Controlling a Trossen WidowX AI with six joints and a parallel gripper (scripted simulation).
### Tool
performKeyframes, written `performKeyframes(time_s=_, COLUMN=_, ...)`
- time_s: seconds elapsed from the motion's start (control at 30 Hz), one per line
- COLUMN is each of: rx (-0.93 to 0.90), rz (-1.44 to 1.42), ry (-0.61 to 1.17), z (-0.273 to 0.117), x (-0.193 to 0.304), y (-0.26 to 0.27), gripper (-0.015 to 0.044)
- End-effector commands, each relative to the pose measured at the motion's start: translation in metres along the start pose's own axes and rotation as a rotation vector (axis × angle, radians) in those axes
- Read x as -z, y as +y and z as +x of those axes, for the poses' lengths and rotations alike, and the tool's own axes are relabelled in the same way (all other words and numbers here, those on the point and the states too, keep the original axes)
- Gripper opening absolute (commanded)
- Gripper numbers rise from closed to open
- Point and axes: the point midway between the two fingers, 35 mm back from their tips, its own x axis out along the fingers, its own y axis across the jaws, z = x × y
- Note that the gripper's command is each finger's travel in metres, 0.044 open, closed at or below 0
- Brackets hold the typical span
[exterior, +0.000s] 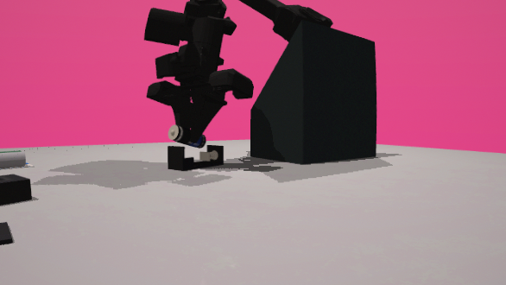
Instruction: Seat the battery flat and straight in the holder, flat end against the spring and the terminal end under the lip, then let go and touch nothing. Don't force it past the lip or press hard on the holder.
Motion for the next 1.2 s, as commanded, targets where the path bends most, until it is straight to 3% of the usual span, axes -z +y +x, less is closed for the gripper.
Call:
performKeyframes(time_s=0.0, rx=-0.012, rz=-0.007, ry=-0.018, z=0.002, x=0.003, y=0.003, gripper=0.0079)
performKeyframes(time_s=1.17, rx=-0.031, rz=-0.027, ry=-0.228, z=0.015, x=0.015, y=0.002, gripper=0.0079)
